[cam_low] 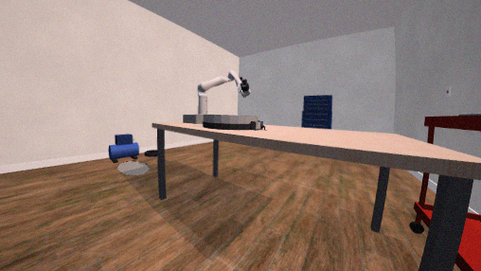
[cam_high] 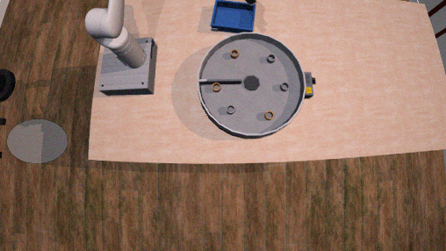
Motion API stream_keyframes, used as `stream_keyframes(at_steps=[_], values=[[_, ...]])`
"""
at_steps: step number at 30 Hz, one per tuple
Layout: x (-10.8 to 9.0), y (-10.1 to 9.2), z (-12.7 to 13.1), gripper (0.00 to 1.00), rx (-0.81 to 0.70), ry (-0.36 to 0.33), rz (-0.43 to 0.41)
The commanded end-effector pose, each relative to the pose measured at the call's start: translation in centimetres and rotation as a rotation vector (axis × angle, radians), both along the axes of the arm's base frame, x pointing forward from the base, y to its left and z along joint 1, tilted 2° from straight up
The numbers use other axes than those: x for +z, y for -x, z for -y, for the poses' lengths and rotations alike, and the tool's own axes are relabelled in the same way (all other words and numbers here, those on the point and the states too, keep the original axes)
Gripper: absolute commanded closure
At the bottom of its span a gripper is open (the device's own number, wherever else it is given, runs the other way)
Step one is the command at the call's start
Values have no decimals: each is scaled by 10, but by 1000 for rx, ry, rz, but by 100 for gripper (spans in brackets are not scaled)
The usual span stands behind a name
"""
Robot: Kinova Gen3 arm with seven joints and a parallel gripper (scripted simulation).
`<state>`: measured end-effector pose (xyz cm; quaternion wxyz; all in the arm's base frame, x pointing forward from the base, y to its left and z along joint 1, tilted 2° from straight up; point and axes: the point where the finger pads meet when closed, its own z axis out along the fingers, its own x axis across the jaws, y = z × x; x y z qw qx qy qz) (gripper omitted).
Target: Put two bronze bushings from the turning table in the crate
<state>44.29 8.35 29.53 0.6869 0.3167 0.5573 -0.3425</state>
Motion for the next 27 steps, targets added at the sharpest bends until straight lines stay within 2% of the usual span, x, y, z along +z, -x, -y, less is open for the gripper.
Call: stream_keyframes(at_steps=[1, 7, 12, 24, 27], values=[[2, 0, -3, 0, 6, -12, 3], [2, 0, -3, 0, 6, -12, 3], [2, 0, -3, 0, 5, -212, -143], [2, 0, -3, 0, 5, -212, -143], [1, 0, -3, 0, 4, -331, -231]])
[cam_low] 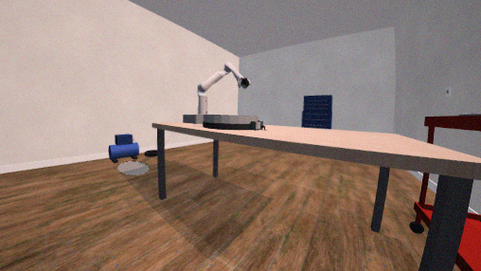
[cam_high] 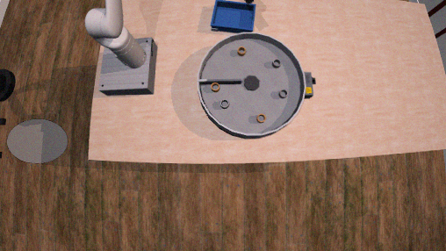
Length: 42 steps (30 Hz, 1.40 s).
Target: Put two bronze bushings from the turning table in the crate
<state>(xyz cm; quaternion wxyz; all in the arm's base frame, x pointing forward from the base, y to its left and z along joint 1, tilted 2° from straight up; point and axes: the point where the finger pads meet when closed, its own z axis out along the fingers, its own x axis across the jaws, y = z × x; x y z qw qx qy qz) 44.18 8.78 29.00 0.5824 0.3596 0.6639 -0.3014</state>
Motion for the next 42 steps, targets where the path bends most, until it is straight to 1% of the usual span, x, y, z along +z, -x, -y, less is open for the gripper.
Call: stream_keyframes(at_steps=[1, 2, 14, 19, 31, 36, 42], values=[[7, -1, 2, 0, -7, -125, -53], [7, -1, 2, 0, -8, -165, -83], [7, -1, 2, 0, -8, -165, -83], [7, -1, 2, 0, -12, -364, -230], [7, -1, 2, 0, -12, -364, -230], [7, -1, 2, 0, -15, -562, -378], [7, -1, 2, 0, -15, -562, -378]])
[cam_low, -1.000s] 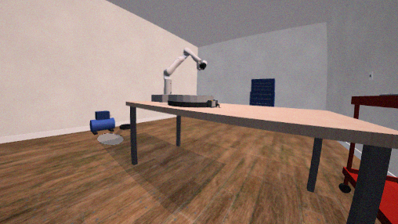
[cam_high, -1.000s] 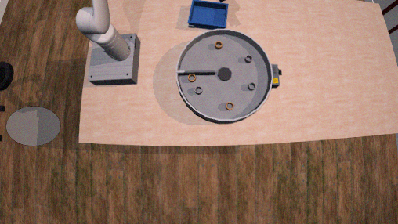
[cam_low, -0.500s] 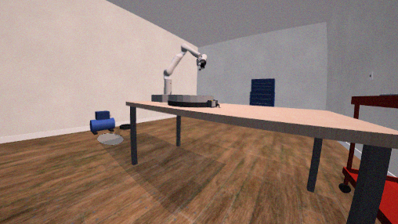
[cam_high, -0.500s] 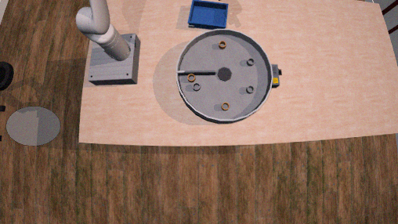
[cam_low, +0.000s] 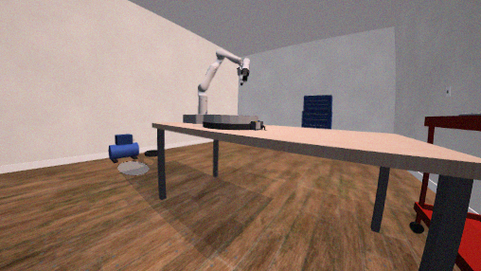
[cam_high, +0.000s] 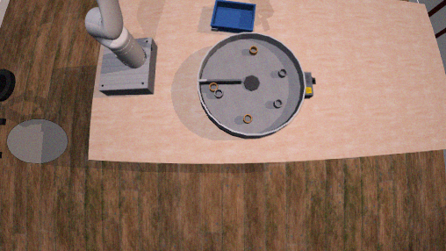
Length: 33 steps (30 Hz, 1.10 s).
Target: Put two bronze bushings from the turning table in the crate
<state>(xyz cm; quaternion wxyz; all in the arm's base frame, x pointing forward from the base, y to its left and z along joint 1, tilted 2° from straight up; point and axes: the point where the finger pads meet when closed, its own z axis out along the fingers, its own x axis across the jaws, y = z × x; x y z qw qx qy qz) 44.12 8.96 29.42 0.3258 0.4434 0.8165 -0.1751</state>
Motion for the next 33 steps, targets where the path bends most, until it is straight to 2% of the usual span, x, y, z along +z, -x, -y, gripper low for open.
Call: stream_keyframes(at_steps=[1, 6, 11, 23, 28, 33], values=[[2, -2, 3, 0, -9, -9, 4], [2, -2, 3, 0, -9, -9, 4], [2, -2, 3, 0, -9, -208, -144], [2, -2, 3, 0, -9, -208, -144], [3, -2, 2, 0, -9, -409, -291], [3, -2, 2, 0, -9, -409, -291]])
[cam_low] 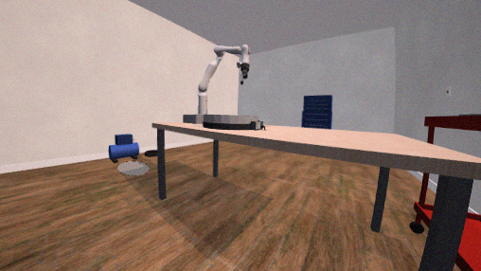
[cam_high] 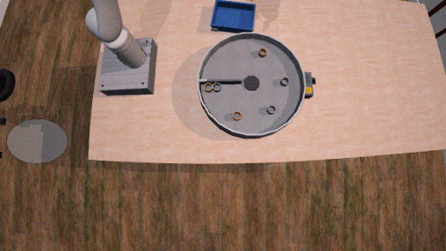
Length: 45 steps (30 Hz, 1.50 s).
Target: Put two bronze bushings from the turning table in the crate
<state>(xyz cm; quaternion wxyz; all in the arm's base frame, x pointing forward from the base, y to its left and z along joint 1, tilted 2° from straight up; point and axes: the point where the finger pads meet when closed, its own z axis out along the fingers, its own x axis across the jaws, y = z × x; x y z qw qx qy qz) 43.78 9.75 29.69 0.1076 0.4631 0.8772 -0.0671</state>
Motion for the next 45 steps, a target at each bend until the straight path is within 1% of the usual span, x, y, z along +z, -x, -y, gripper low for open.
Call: stream_keyframes(at_steps=[1, 7, 12, 24, 29, 41, 45], values=[[0, -5, 10, 0, -25, 3, 0], [0, -5, 10, 0, -25, 3, 0], [1, -5, 9, 0, -22, -197, -148], [1, -5, 9, 0, -22, -197, -148], [-26, 12, 51, 0, -20, -199, -147], [-26, 12, 51, 0, -20, -199, -147], [-49, 25, 86, 0, -21, -200, -148]])
